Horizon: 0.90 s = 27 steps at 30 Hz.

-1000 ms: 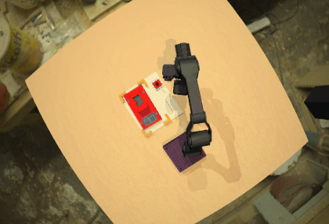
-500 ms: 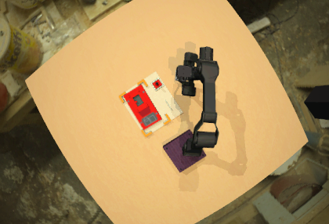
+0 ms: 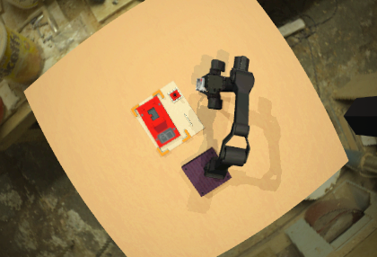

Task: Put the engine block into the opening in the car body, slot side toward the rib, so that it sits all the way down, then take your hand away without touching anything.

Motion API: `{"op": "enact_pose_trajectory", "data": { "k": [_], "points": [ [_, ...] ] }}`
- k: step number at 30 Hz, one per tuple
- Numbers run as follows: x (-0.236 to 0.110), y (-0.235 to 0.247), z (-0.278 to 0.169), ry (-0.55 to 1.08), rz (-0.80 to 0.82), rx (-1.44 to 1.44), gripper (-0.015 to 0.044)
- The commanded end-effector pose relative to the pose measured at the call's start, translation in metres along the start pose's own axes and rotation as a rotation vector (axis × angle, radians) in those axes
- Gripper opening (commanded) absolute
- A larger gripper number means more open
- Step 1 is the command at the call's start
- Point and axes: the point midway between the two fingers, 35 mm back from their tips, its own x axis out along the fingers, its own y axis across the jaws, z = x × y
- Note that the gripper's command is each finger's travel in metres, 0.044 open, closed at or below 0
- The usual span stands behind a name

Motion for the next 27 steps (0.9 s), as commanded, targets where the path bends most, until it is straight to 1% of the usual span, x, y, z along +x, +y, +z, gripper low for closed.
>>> {"op": "enact_pose_trajectory", "data": {
  "k": [1,5,27],
  "points": [
    [0.003,0.0,-0.005,-0.048,0.002,0.003,0.0],
    [0.008,0.0,-0.014,-0.119,-0.001,0.003,0.0],
    [0.048,0.001,-0.052,-0.121,-0.001,0.003,0.0]
  ]
}}
